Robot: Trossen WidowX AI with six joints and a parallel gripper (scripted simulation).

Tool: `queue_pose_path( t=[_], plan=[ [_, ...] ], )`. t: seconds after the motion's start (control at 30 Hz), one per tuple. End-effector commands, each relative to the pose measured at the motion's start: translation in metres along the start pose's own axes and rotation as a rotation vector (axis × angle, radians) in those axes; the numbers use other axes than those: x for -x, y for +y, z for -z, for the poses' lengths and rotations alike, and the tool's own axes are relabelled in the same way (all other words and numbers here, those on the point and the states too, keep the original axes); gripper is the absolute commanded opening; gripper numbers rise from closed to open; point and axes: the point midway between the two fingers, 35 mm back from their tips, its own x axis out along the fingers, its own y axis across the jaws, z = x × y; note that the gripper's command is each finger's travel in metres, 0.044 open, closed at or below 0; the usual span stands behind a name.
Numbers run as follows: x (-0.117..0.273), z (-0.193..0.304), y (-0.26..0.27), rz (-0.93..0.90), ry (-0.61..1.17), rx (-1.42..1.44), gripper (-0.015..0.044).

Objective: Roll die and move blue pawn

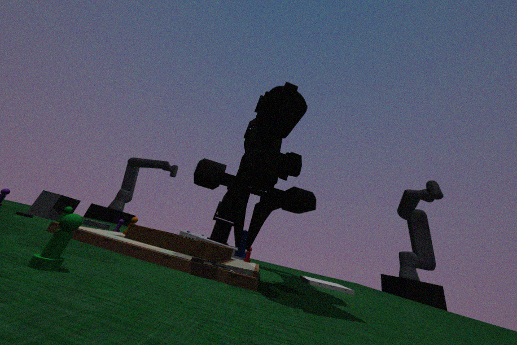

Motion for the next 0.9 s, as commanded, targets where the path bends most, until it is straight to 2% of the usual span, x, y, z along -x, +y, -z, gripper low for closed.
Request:
queue_pose_path(
  t=[0.0, 0.47, 0.77, 0.87],
  plan=[
    [-0.005, 0.002, -0.001, 0.005, 0.006, -0.003, 0.0],
    [-0.021, 0.002, -0.001, 0.005, 0.006, -0.003, 0.0],
    [-0.014, -0.001, 0.0, 0.0, -0.007, 0.001, 0.0236],
    [0.011, -0.002, 0.0, 0.003, -0.001, -0.001, 0.0315]
  ],
)
